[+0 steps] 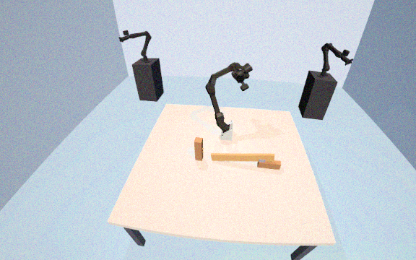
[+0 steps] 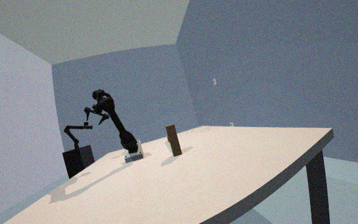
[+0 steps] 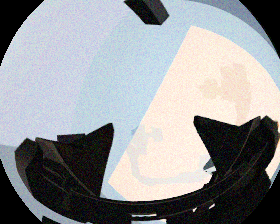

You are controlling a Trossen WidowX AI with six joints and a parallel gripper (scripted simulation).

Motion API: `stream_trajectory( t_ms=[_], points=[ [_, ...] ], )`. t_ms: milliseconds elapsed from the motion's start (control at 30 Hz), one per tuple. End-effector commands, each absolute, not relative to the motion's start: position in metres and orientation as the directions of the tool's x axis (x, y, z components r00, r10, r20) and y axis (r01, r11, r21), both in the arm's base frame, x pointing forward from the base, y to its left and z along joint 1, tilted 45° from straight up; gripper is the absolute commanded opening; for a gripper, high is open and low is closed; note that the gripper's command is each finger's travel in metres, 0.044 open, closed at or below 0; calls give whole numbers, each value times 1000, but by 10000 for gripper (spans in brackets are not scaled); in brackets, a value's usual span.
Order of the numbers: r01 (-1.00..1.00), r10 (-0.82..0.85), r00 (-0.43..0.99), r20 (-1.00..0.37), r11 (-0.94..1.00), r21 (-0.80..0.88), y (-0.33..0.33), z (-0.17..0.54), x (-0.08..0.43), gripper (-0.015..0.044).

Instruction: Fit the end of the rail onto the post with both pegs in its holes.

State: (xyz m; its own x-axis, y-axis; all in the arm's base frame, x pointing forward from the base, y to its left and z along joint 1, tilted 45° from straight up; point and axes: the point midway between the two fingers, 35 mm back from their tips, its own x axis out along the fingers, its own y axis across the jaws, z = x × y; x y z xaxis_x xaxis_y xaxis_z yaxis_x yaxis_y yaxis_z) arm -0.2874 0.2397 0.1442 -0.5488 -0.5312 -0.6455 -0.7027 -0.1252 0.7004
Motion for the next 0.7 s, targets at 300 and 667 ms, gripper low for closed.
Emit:
stream_trajectory(
  t_ms=[300, 667],
  points=[
    [-873, -303, -422, -855, -117, 473, 314, 92, -122, 440],
    [-974, -249, -181, -952, -88, 208, 306, 61, 48, 440]
  ],
)
